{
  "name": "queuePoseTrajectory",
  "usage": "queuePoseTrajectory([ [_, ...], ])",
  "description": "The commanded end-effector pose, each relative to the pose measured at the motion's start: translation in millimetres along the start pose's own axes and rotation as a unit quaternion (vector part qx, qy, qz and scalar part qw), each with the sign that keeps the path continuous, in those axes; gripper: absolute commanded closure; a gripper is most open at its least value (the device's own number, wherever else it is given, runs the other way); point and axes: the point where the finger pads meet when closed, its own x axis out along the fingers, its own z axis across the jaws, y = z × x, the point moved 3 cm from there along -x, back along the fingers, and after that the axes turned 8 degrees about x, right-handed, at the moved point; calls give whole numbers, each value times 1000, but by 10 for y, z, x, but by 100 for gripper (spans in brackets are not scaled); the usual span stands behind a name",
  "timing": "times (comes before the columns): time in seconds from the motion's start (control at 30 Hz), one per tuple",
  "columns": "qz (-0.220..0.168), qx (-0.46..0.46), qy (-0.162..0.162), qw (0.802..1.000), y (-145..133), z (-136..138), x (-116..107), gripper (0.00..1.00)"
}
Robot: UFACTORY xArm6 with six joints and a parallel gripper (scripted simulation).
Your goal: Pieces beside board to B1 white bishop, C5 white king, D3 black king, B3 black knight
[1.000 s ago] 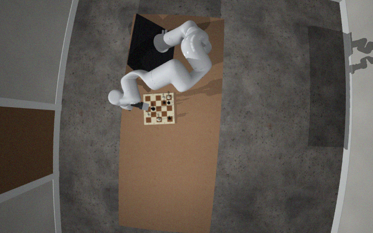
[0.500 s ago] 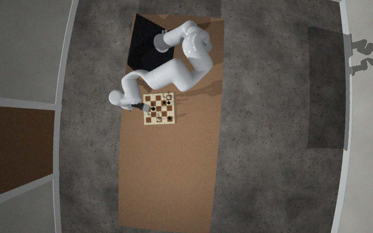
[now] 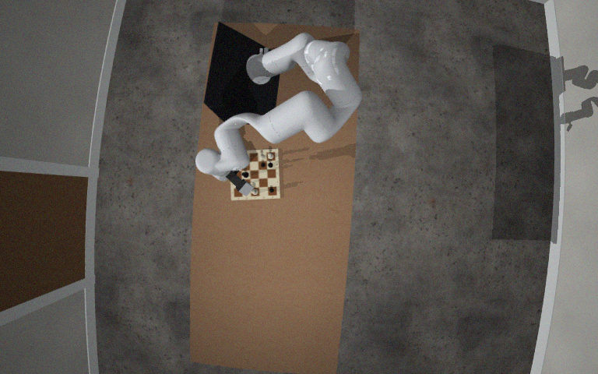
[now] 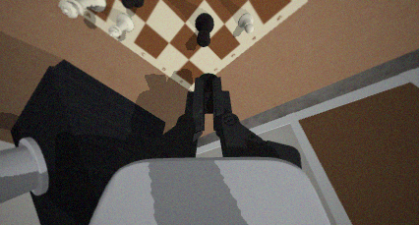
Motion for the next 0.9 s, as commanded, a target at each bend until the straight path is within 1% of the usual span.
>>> queuePoseTrajectory([
  [0.0,-10,138,-8,990,315,-254,-28,100],
  [0.1,-6,187,-7,982,482,-425,-18,100],
  [0.13,-7,204,-7,979,483,-425,-18,100],
  [0.27,-4,274,-6,962,626,-590,-4,100],
  [0.43,-6,359,-7,933,690,-667,3,100],
  [0.5,-6,359,-7,933,690,-667,3,100],
  [0.53,-11,399,-11,917,695,-670,3,100],
  [0.87,-11,400,-11,917,695,-670,3,100],
])
